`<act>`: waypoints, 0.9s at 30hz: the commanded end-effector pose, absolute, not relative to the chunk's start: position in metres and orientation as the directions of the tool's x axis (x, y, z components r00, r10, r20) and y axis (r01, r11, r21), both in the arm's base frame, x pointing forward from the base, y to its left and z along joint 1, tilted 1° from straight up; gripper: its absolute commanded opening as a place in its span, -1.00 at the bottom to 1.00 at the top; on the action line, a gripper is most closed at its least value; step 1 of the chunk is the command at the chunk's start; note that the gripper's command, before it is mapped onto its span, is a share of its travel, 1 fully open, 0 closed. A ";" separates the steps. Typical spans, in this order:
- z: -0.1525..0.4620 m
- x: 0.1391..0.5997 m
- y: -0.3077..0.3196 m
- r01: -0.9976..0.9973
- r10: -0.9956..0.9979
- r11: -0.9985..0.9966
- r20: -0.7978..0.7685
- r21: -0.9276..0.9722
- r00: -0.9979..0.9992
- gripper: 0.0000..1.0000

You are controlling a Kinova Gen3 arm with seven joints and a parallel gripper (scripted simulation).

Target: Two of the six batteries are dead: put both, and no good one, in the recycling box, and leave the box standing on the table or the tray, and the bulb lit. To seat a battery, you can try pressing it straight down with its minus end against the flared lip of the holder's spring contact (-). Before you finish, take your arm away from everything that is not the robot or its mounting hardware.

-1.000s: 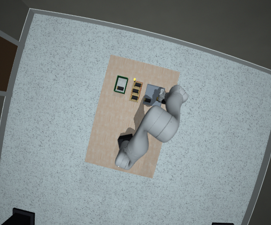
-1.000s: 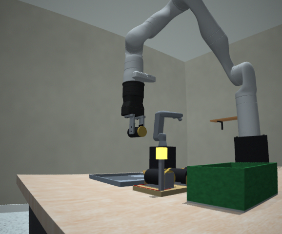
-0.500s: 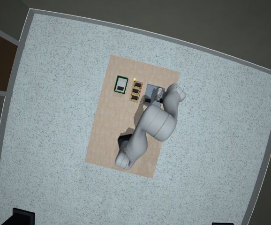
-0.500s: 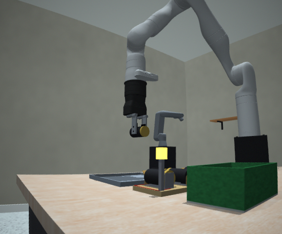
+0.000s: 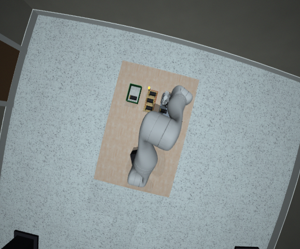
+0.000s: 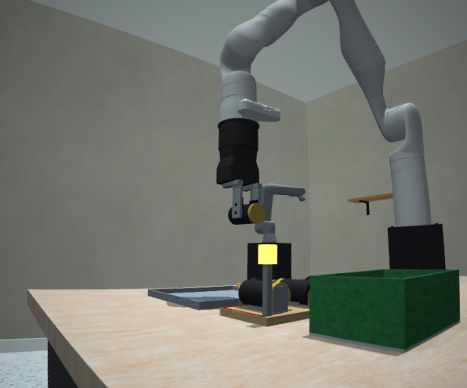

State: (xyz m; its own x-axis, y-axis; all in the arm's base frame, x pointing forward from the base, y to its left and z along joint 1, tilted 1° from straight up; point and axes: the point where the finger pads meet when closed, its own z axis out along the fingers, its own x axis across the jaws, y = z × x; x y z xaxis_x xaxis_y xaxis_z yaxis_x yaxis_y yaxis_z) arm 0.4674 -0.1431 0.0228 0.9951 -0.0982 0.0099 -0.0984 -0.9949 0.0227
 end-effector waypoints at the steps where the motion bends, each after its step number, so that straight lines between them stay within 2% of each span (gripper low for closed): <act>1: 0.025 0.484 -0.108 -0.089 -0.089 -0.996 0.023 0.025 0.996 0.15; 27: 0.018 0.549 0.091 -0.090 -0.090 -0.996 0.006 0.023 0.996 0.15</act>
State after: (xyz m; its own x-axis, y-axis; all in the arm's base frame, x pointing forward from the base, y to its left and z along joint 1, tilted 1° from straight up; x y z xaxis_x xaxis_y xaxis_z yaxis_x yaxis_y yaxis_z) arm 0.5458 0.0745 0.0221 0.9944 -0.1048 0.0150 -0.1049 -0.9944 0.0108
